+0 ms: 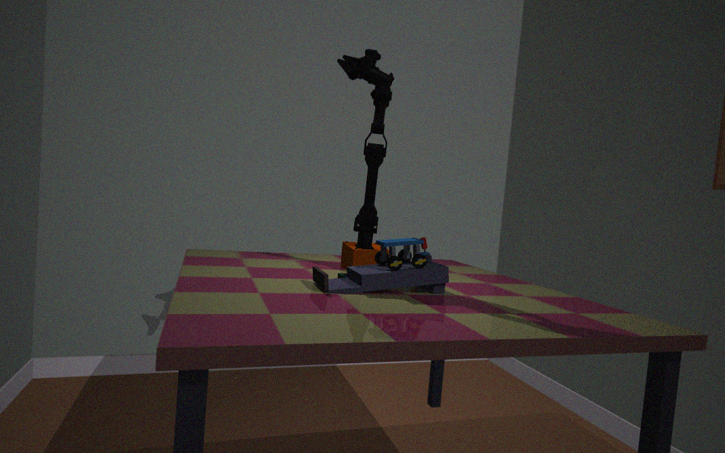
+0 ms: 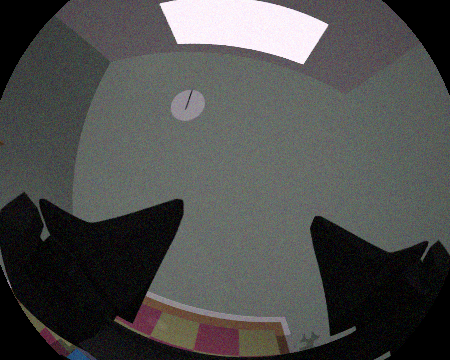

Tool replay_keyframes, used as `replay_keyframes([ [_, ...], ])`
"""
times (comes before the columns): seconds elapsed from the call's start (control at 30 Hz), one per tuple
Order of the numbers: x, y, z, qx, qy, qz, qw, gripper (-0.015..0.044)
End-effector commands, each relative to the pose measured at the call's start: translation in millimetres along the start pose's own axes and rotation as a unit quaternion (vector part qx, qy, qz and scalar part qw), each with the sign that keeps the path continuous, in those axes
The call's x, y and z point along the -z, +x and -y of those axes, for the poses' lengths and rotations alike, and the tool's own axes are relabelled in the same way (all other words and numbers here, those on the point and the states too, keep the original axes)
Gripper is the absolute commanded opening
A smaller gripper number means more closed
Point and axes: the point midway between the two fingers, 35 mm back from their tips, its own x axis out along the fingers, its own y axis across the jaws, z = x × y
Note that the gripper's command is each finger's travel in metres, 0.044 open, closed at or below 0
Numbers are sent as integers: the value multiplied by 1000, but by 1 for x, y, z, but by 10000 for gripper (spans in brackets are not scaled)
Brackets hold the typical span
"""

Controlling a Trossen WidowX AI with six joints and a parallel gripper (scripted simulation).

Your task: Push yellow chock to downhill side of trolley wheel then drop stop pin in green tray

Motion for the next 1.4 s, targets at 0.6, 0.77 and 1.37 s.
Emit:
replay_keyframes([
  [0.6,-70,-108,111,205,177,252,929,190],
  [0.77,-84,-151,124,251,178,326,894,190],
  [1.37,-92,-338,122,378,178,586,695,190],
])
